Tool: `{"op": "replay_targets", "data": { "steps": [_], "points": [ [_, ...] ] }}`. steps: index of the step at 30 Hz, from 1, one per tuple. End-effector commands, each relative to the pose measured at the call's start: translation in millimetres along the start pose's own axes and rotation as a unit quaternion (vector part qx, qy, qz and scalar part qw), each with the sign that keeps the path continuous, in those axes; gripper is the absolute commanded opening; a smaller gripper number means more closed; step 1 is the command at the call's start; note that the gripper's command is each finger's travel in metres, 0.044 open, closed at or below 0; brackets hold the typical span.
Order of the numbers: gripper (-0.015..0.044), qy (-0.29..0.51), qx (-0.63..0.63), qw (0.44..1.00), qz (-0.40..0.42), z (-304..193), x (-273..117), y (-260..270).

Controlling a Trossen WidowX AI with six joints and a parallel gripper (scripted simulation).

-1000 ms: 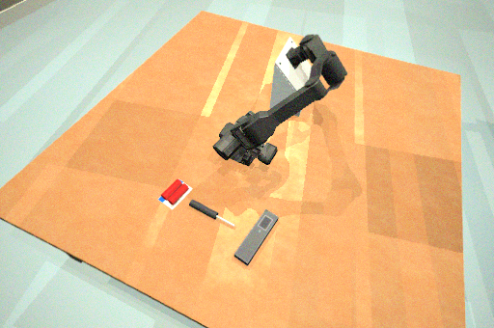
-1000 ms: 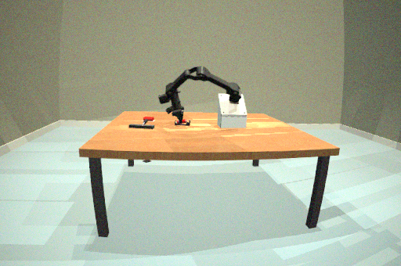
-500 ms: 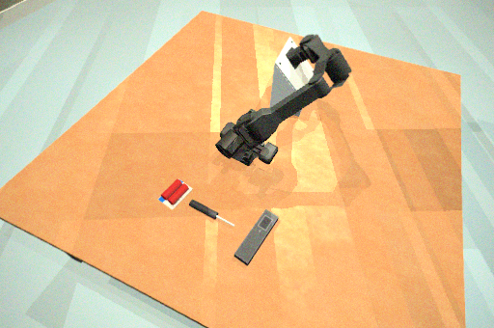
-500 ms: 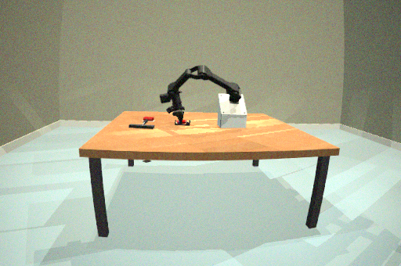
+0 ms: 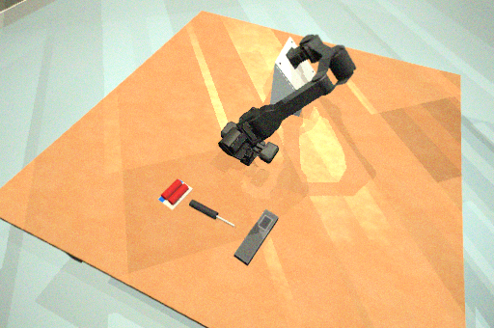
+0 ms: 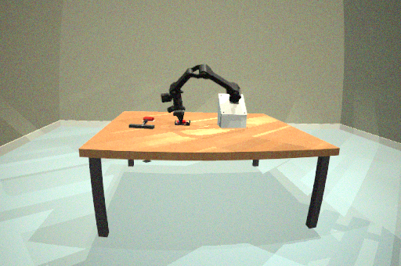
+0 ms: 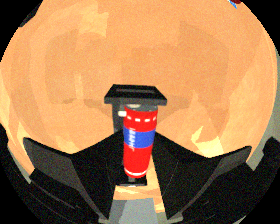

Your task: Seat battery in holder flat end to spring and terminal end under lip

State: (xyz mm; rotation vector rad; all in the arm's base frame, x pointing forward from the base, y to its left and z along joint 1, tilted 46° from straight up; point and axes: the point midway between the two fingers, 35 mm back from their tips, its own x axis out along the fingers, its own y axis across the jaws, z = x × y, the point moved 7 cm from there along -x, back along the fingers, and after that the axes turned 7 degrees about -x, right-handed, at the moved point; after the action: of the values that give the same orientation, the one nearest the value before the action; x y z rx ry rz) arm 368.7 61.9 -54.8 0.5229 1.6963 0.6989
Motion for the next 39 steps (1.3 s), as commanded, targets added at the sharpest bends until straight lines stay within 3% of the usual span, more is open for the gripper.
{"op": "replay_targets", "data": {
  "steps": [1,39],
  "points": [
    [0.0080,-0.012,-0.006,1.000,-0.002,0,0,1],
    [0.0080,-0.062,-0.004,0.998,-0.010,-16,4,6]
  ]
}}
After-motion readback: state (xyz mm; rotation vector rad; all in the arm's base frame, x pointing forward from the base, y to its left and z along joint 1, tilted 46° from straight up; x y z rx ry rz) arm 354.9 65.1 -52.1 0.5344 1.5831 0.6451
